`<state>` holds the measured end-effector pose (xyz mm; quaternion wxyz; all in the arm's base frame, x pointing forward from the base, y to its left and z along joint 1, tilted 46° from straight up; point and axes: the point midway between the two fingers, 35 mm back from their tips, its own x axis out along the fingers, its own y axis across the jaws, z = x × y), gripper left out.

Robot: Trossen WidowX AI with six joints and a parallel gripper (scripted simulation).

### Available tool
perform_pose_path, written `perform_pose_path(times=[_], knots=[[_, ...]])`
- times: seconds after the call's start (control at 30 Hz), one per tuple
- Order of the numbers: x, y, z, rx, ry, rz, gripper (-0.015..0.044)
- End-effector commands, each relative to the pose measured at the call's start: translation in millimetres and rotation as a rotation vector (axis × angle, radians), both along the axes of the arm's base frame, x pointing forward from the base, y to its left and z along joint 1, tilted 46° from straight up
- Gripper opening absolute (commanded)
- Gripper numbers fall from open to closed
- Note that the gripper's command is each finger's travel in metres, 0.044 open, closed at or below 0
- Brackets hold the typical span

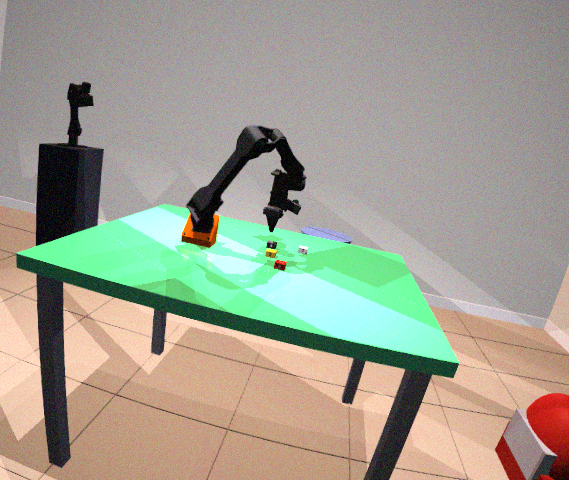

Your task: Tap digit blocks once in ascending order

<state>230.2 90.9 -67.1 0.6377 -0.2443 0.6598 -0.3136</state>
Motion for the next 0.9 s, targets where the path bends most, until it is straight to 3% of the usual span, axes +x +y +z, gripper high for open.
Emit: perform_pose_path(times=[0.0, 0.27, 0.67, 0.87], knots=[[6, 43, 38, 0.022, -0.025, 0.005, 0.002], [7, 51, 46, 0.022, -0.025, 0.004, 0.002], [112, 63, 30, 0.028, -0.036, -0.004, 0.002], [123, 62, 29, 0.021, -0.031, 0.005, 0.002]])
